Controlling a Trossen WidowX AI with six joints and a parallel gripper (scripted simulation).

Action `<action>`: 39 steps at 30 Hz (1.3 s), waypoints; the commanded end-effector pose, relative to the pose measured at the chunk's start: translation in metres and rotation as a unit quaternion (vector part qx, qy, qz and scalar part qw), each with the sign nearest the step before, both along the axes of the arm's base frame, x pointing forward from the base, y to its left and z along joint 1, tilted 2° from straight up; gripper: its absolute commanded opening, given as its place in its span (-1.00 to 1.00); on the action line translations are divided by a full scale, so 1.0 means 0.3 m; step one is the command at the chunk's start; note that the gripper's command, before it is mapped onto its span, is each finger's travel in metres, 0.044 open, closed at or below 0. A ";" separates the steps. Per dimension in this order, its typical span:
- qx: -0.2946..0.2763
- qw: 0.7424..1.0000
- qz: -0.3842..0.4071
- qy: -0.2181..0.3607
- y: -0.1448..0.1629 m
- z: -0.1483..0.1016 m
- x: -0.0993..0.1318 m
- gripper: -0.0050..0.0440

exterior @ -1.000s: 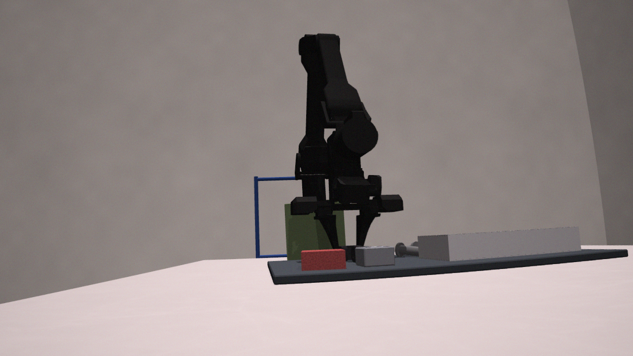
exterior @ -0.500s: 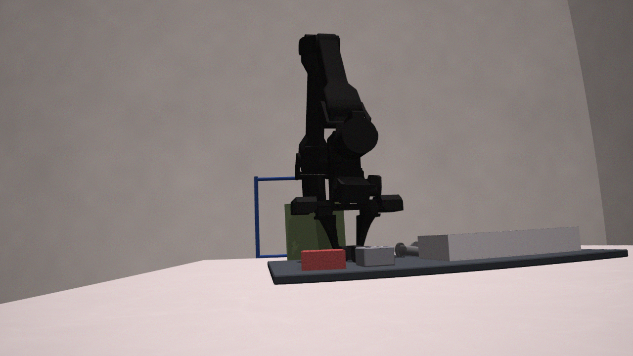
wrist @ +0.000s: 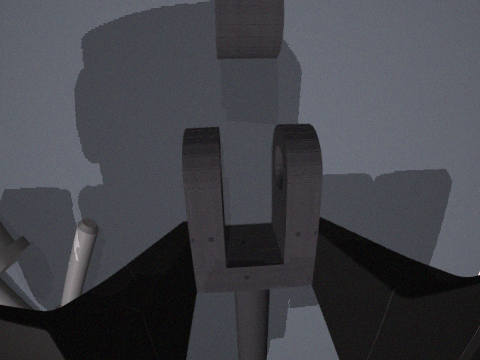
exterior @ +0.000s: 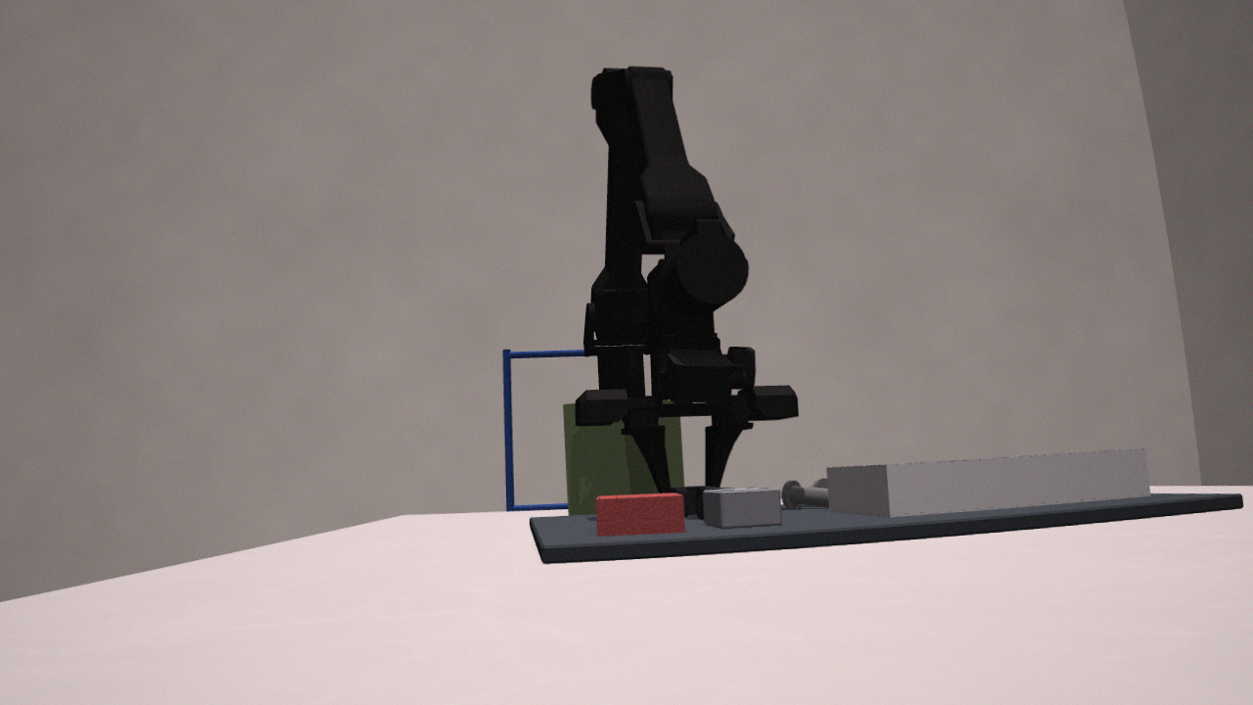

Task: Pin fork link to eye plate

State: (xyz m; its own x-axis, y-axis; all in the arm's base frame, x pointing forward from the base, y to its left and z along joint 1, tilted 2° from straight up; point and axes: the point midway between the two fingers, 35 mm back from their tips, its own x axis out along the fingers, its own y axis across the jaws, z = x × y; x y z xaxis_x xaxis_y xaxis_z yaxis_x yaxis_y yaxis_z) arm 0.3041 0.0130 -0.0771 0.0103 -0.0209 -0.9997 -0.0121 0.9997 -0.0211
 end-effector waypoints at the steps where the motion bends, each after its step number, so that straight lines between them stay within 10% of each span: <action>1: 0.002 1.000 -0.004 -0.009 0.002 -0.004 0.015 -0.29; 39: 0.002 1.000 -0.003 -0.006 0.002 -0.003 0.010 -0.29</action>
State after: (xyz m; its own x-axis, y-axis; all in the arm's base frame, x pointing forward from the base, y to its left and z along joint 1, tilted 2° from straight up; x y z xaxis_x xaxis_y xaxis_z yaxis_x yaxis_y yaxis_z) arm 0.3040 0.0130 -0.0771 0.0102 -0.0209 -0.9997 -0.0120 0.9997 -0.0210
